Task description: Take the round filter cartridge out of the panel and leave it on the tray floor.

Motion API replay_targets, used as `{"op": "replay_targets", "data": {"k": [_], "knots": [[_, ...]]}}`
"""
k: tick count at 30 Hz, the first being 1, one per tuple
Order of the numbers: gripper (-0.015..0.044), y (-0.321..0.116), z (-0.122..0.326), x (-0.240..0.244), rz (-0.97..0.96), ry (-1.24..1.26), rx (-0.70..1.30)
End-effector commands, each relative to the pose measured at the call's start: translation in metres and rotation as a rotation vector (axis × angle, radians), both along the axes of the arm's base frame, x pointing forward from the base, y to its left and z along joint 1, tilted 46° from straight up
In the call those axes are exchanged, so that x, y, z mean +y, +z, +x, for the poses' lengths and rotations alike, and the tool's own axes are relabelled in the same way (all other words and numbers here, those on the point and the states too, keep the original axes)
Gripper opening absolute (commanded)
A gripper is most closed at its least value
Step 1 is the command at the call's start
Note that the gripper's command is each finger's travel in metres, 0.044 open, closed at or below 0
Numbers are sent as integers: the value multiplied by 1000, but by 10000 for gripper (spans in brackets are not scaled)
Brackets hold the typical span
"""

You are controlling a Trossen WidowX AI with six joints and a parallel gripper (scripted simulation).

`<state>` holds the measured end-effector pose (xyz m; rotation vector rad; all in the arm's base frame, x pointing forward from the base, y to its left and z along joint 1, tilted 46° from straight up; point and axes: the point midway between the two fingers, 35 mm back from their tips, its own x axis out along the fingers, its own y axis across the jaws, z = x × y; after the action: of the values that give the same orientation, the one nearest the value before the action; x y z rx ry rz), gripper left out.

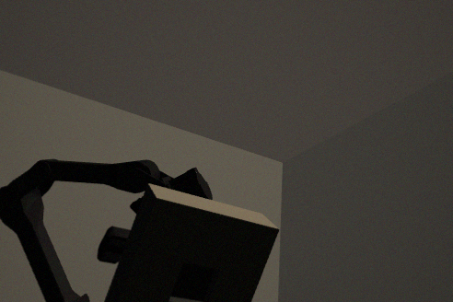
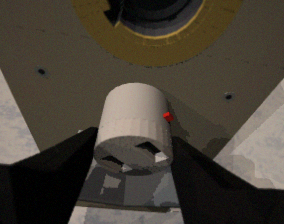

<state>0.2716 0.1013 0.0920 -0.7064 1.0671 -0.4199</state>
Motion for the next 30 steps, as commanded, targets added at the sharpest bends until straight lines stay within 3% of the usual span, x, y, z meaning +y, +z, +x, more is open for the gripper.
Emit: {"op": "replay_targets", "data": {"k": [1, 16, 30], "knots": [[0, 10, -3, 14, 7, 1, 1], [0, 57, -32, 58, 3, 0, 2], [0, 4, -26, 100, 8, 0, 0]]}}
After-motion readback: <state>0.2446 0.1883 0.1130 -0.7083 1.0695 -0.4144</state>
